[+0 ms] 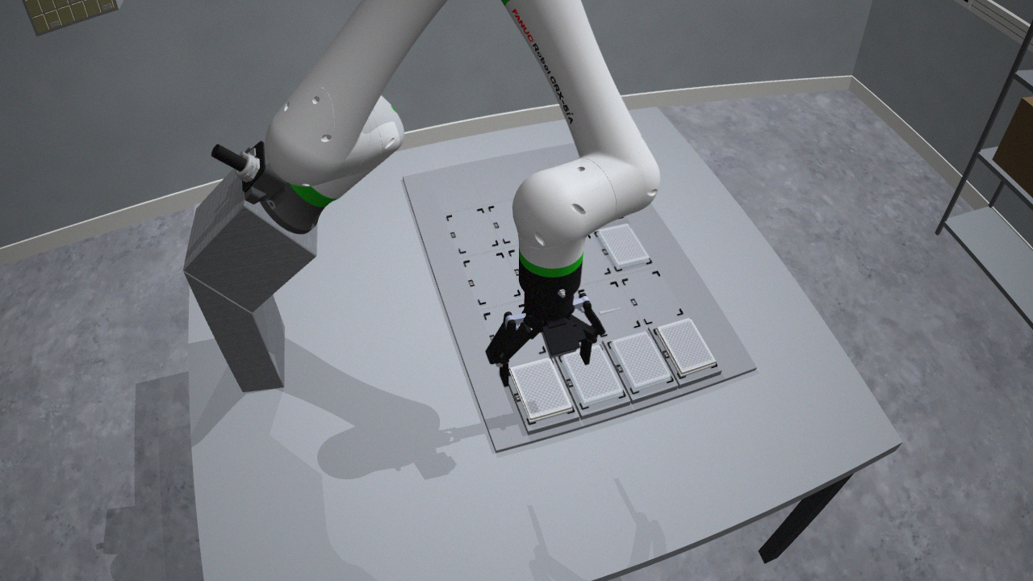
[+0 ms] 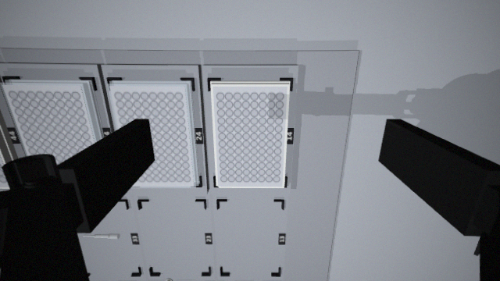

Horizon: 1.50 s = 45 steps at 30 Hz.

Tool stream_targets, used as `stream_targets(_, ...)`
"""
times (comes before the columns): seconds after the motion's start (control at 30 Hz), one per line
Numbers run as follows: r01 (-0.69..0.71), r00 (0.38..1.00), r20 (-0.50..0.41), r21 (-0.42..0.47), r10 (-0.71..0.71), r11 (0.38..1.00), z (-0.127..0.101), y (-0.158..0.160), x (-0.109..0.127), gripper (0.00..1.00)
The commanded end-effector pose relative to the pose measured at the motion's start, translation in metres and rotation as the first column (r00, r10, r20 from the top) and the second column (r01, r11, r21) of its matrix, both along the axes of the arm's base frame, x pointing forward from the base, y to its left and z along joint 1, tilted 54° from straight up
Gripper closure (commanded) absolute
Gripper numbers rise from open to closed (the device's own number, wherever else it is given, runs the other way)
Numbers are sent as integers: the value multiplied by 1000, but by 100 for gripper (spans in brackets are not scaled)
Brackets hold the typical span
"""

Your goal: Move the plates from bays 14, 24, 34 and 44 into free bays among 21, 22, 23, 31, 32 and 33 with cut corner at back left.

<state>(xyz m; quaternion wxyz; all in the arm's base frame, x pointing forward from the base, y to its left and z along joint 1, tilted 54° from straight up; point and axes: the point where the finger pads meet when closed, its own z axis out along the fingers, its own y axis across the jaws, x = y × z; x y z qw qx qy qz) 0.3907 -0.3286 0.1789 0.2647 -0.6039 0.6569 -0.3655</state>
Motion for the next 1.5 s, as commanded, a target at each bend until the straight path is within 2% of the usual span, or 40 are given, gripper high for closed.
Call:
stream_targets(0.0,1,1000,0,-1,-1,1000,1,0,0,0)
stream_targets(0.1,1,1000,0,-1,-1,1000,1,0,0,0)
stream_targets(1.07,1,1000,1,-1,-1,1000,86,-1,64,0)
stream_targets(1.47,1,1000,1,-1,-1,1000,86,-1,64,0)
